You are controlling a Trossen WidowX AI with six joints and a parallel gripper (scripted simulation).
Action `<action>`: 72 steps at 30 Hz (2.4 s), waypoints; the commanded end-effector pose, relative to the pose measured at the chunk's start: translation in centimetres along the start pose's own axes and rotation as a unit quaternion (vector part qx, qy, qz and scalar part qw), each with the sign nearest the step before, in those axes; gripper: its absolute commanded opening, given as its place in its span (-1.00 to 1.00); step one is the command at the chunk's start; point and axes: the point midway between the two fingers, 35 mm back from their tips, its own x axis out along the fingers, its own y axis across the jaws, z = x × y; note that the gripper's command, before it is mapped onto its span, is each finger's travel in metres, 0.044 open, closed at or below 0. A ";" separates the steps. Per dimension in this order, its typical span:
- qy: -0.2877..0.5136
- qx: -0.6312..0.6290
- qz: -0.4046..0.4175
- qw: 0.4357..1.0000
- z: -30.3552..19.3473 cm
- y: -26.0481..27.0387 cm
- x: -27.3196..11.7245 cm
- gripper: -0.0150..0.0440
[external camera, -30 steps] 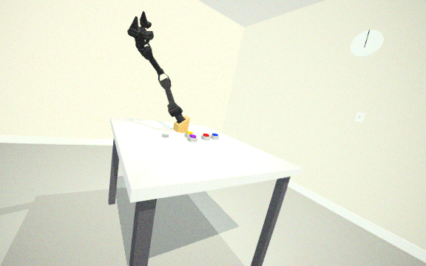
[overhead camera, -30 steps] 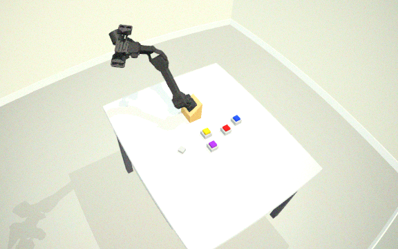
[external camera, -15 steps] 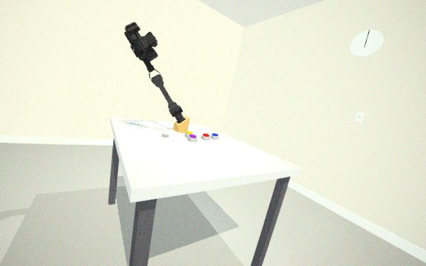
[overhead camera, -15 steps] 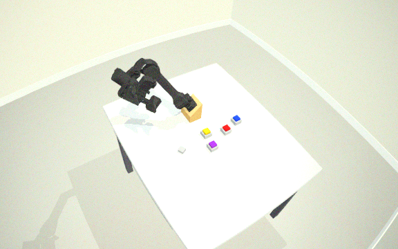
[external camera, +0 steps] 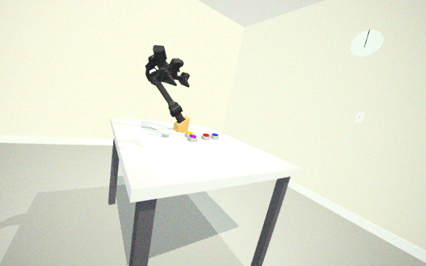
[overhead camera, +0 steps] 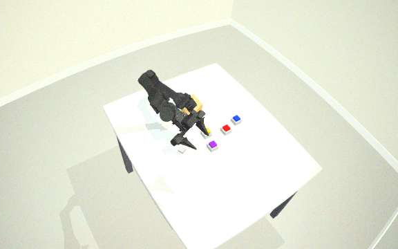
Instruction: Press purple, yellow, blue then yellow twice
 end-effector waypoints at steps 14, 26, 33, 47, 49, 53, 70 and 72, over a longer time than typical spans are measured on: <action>0.465 0.142 -0.085 0.870 -16.3 17.9 7.3 0.86; 0.491 0.125 -0.133 0.852 -17.8 19.0 6.9 0.86; 0.491 0.125 -0.134 0.852 -23.2 18.3 9.8 0.24; 0.491 0.125 -0.134 0.852 -23.2 18.3 9.8 -0.42; 0.491 0.125 -0.134 0.852 -23.2 18.3 9.8 -0.42; 0.491 0.125 -0.134 0.852 -23.4 18.2 9.9 -0.42; 0.491 0.124 -0.135 0.852 -25.7 17.9 11.2 -0.42; 0.491 0.124 -0.135 0.852 -26.0 17.9 11.4 -0.42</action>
